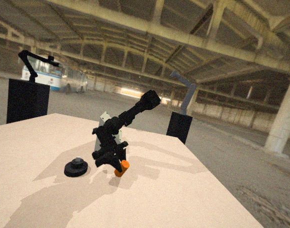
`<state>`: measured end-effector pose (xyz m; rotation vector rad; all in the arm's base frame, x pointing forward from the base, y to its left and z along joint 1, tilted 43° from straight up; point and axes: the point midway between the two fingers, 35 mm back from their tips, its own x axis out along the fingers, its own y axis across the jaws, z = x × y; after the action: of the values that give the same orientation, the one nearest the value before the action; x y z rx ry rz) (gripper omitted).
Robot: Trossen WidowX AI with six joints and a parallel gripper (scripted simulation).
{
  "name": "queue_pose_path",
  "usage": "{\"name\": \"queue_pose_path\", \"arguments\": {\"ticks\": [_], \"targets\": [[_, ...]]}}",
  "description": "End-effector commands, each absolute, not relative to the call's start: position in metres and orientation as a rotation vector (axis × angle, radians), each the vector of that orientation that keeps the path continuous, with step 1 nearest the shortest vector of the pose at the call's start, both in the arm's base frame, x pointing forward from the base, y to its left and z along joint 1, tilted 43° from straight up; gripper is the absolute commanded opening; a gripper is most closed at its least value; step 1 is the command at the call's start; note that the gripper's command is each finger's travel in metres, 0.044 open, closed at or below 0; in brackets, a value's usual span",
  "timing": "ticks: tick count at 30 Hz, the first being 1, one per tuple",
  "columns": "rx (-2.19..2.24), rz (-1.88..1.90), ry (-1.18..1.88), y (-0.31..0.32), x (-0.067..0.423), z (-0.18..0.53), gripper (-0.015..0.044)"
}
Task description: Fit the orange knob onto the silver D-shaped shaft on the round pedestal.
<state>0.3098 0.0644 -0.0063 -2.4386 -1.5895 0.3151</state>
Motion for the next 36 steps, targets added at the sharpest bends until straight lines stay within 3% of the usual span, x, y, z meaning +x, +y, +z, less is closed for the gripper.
{"name": "queue_pose_path", "arguments": {"ticks": [1,13,16,17,36], "targets": [[-2.440,0.329,-1.600,0.0624,0.3070,-0.0075,0.0179],[-2.440,0.329,-1.600,0.0606,0.3055,-0.0098,0.0179],[-2.442,0.329,-1.596,0.0611,0.3064,-0.0088,0.0258],[-2.442,0.329,-1.596,0.0611,0.3064,-0.0088,0.0260],[-2.442,0.329,-1.596,0.0611,0.3064,-0.0088,0.0260]]}}
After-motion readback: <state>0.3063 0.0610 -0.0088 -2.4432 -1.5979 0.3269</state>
